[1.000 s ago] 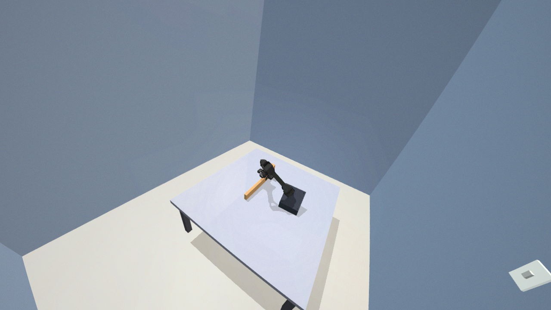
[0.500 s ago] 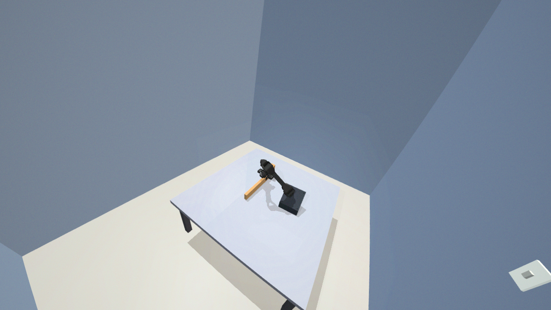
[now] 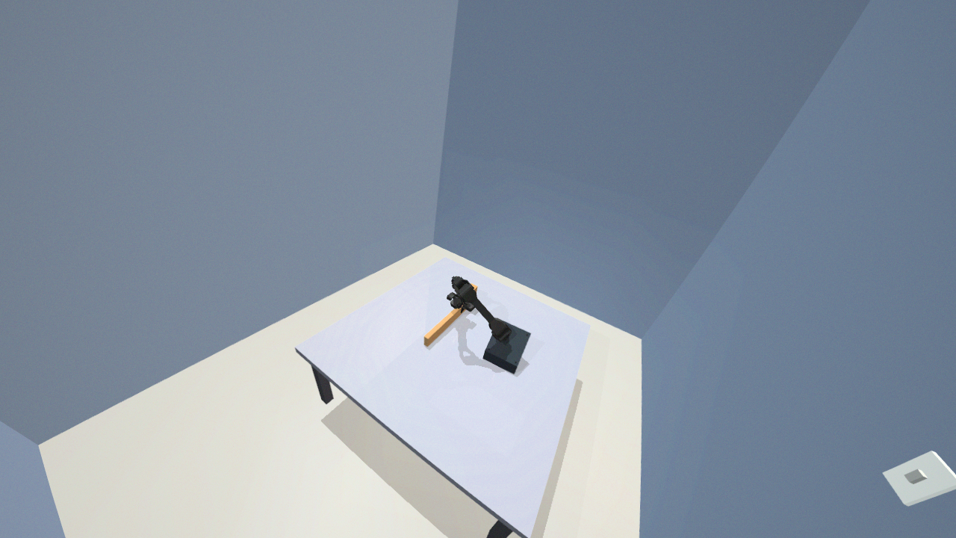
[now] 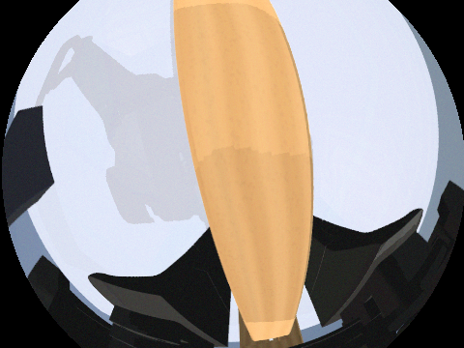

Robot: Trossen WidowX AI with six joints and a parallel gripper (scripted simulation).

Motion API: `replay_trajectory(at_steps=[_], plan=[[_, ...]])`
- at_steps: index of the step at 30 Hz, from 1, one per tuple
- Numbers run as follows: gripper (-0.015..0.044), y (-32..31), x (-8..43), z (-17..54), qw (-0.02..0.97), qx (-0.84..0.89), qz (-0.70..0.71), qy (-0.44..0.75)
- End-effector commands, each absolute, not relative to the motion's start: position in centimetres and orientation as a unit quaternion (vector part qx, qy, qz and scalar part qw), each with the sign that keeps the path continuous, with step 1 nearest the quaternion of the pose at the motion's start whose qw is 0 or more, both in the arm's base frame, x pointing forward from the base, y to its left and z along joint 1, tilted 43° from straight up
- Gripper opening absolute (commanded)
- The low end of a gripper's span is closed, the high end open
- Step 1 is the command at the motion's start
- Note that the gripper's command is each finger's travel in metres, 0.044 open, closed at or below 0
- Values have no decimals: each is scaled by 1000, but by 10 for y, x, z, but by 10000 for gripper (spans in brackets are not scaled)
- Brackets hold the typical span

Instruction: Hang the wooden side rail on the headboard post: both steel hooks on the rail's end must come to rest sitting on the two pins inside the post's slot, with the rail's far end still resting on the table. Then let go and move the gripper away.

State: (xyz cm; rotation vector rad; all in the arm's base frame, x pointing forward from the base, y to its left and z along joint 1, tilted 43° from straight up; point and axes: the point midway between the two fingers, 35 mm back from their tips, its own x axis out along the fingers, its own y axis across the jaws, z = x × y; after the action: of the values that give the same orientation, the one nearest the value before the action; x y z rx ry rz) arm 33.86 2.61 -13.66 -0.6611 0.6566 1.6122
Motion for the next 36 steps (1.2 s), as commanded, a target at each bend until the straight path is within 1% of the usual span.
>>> replay_trajectory(at_steps=[1, 36], plan=[[0, 22, 339, -137, 599, -287, 692, 283], [0, 19, 340, -140, 599, -287, 692, 283]])
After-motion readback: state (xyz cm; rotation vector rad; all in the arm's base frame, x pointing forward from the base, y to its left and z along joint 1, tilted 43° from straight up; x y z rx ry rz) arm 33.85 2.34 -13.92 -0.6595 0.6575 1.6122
